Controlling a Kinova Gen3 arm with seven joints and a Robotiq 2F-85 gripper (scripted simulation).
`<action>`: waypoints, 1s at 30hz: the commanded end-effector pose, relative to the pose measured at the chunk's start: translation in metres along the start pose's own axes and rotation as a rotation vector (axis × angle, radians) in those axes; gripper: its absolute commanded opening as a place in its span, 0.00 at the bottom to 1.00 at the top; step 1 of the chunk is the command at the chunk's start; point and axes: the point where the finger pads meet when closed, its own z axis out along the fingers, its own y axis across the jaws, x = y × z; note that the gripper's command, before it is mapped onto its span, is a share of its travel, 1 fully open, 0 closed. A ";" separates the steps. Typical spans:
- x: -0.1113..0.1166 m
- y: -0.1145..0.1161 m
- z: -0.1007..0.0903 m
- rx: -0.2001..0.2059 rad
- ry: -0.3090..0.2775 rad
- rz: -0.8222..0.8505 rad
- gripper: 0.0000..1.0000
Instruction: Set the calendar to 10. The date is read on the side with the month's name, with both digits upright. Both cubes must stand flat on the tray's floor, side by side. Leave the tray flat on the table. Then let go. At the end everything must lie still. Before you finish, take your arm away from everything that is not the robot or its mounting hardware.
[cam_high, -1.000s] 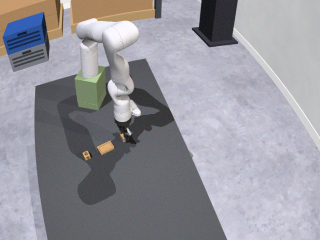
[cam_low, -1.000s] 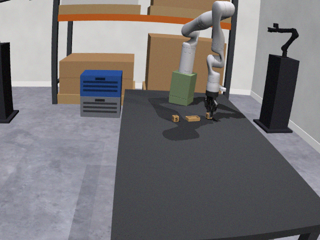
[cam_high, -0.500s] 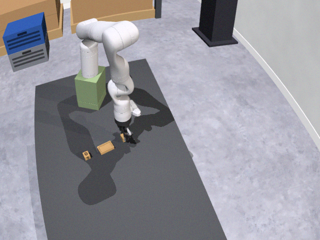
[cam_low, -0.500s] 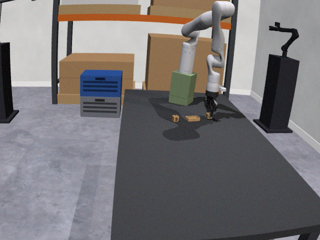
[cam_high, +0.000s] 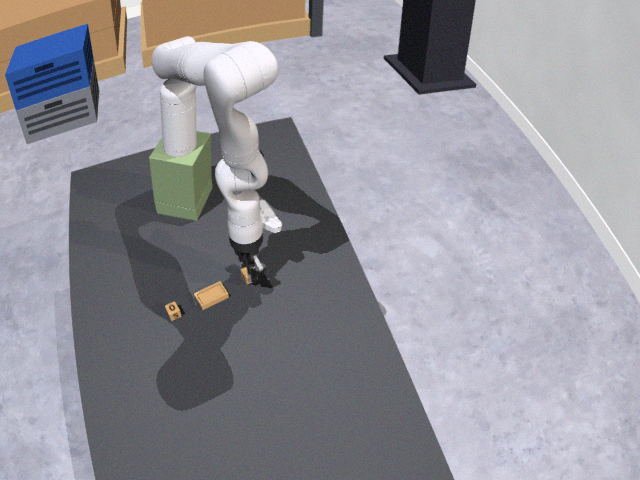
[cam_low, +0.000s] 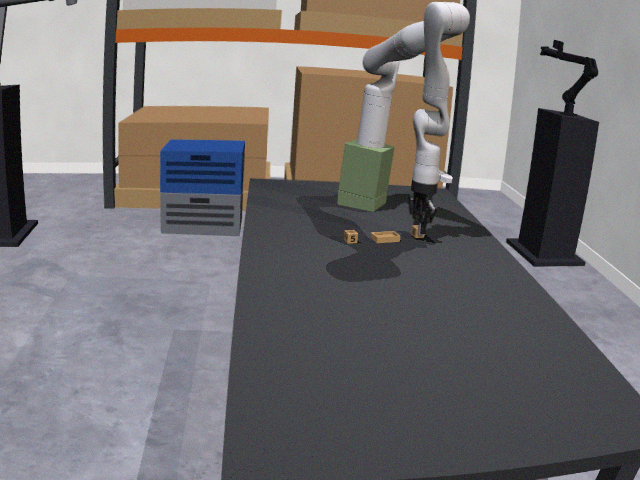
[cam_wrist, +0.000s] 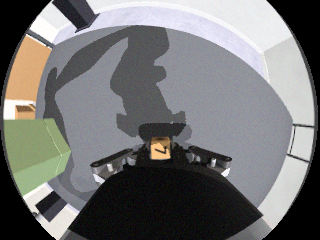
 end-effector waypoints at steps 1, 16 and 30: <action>0.000 0.002 0.001 -0.006 0.001 -0.013 0.26; 0.000 0.002 0.001 -0.006 0.001 -0.013 0.26; 0.000 0.003 0.004 -0.006 0.001 -0.013 0.26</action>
